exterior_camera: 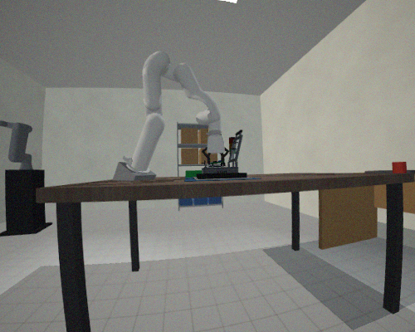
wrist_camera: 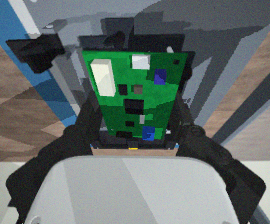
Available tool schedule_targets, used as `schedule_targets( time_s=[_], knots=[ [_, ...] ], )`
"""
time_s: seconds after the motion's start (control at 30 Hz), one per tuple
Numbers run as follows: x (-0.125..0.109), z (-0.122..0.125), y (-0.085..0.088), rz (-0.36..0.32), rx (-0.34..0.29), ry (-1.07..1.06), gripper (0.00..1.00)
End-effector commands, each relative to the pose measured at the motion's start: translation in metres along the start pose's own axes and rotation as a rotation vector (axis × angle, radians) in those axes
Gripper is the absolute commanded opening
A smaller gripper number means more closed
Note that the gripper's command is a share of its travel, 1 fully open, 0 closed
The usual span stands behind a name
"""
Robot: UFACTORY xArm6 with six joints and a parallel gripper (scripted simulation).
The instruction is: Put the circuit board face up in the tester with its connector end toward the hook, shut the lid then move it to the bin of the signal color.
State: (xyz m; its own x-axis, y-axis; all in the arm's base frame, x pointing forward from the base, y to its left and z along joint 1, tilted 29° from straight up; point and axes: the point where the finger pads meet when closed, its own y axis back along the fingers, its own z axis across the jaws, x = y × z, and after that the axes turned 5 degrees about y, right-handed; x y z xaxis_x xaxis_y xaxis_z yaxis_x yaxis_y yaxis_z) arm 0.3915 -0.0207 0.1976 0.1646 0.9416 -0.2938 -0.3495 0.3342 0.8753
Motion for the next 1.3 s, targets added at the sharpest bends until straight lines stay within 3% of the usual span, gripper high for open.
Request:
schedule_targets(
  time_s=[0.0, 1.27],
  knots=[
    [0.0001, 0.0007, 0.0000, 0.001, -0.003, -0.001, 0.79],
    [0.0002, -0.0018, -0.0047, 0.001, -0.003, -0.001, 0.79]
  ],
)
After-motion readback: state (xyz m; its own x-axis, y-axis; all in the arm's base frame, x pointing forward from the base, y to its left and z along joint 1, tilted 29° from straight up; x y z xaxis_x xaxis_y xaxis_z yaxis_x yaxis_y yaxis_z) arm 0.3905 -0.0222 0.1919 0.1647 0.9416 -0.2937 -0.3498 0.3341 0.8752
